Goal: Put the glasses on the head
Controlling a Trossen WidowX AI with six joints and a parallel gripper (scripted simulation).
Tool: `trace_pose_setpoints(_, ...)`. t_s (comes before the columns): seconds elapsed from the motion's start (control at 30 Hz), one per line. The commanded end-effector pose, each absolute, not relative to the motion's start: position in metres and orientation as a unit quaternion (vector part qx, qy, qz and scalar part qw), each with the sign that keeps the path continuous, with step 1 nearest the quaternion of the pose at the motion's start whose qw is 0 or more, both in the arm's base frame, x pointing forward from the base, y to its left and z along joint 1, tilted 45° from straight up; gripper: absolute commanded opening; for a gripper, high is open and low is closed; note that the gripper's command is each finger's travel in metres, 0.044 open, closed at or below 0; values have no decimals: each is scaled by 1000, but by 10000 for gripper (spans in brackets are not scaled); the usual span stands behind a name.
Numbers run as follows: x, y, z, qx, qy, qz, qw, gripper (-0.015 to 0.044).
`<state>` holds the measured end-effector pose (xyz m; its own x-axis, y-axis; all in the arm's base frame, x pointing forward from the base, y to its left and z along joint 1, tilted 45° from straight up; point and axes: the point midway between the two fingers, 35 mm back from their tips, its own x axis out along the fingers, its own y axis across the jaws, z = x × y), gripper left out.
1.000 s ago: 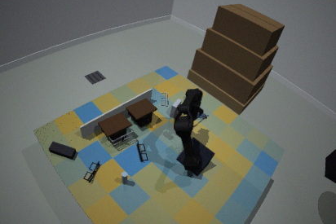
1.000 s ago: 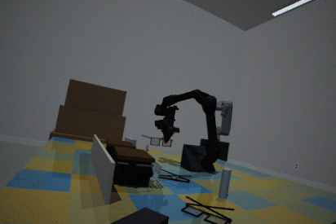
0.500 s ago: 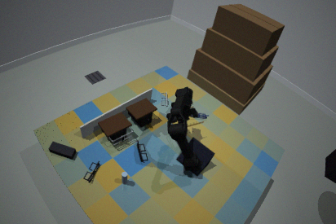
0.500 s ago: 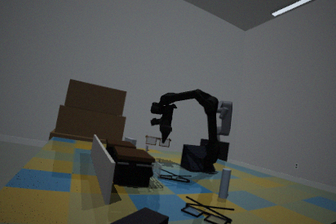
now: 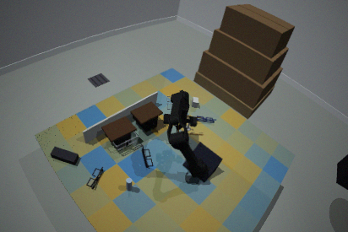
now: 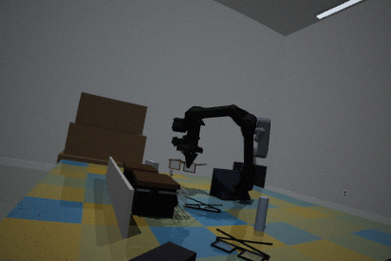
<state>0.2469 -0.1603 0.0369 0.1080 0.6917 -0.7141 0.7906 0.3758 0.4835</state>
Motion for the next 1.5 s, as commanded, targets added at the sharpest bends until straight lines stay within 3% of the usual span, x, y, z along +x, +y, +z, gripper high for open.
trace_pose_setpoints(0.0, 255, -153, 46, 577, 662, -76, 473, 0)
trace_pose_setpoints(1.47, 269, -126, 31, 599, 657, -107, 445, 0)
